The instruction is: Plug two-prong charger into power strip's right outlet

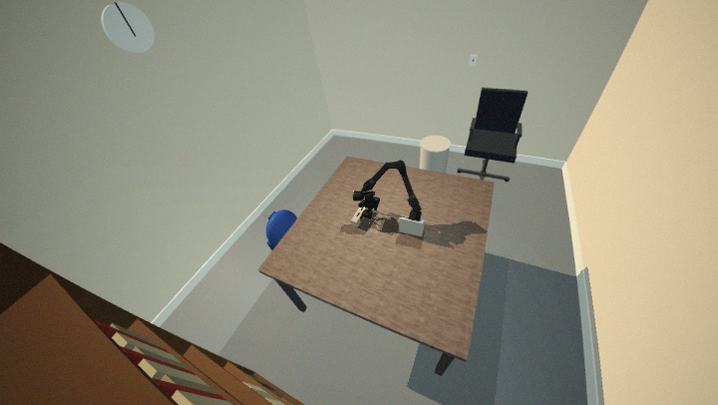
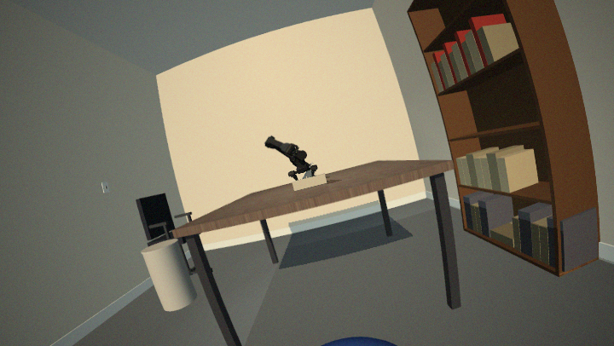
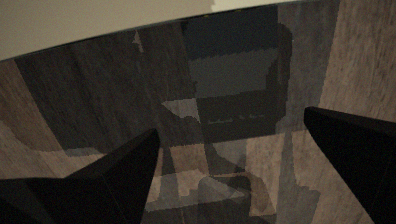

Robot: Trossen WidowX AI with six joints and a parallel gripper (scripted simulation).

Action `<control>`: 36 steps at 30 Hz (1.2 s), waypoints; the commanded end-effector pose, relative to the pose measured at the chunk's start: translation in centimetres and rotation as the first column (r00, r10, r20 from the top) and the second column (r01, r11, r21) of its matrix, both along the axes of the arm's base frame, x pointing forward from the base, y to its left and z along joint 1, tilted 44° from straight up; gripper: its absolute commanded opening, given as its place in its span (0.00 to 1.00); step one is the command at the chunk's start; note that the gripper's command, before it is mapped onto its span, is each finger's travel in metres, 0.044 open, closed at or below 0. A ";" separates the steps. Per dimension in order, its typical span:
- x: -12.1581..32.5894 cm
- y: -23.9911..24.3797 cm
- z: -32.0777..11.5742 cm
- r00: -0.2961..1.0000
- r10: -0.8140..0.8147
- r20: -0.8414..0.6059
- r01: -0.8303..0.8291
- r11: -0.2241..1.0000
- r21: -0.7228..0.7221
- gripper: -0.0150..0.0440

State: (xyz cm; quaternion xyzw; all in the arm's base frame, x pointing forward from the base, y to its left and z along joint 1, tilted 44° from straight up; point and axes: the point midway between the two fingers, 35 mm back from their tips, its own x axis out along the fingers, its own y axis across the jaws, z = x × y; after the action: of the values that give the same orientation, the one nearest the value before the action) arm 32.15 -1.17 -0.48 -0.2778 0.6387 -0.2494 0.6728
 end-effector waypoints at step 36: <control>-1.9 3.8 3.6 0.899 0.307 0.313 -0.311 0.950 -0.040 1.00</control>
State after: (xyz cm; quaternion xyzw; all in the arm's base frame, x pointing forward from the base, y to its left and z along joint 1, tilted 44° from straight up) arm 30.10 0.95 1.16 -0.3104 0.5429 -0.2043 0.7531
